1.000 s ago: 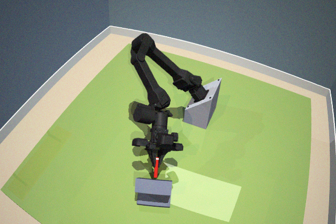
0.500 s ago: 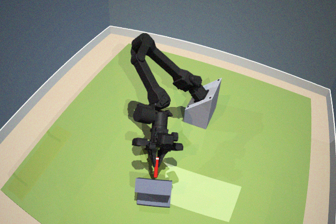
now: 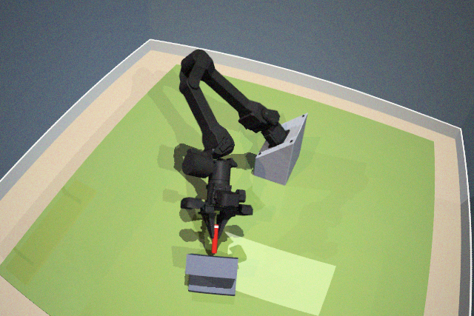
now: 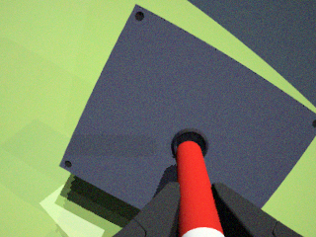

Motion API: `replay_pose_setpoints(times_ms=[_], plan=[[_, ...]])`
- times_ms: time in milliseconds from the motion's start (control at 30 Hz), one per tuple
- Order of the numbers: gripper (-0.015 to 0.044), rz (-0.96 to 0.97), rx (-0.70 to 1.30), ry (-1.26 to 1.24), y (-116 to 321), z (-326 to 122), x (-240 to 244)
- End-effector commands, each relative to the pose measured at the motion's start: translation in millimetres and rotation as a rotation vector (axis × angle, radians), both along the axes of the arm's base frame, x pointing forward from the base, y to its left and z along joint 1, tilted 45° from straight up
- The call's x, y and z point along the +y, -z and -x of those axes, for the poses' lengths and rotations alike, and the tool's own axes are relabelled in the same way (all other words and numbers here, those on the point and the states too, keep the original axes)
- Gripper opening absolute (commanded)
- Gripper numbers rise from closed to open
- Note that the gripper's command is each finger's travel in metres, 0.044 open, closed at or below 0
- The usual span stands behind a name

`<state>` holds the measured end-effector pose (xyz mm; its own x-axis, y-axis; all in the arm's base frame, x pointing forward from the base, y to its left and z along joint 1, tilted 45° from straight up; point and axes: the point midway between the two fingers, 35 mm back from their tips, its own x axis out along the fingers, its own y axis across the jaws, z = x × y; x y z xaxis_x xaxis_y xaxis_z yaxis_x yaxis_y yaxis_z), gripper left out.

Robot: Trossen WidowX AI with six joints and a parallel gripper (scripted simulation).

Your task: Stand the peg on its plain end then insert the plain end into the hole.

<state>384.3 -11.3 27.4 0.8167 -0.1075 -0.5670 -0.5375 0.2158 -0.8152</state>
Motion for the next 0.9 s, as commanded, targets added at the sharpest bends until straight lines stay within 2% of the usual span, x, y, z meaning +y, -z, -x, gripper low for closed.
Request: replay_pose_setpoints(times_ms=[0,867], plan=[[0.0,-0.001,-0.003,0.003,-1.8,-1.9,0.7],[0.0,-0.001,-0.004,0.003,3.7,-11.0,-1.0]])
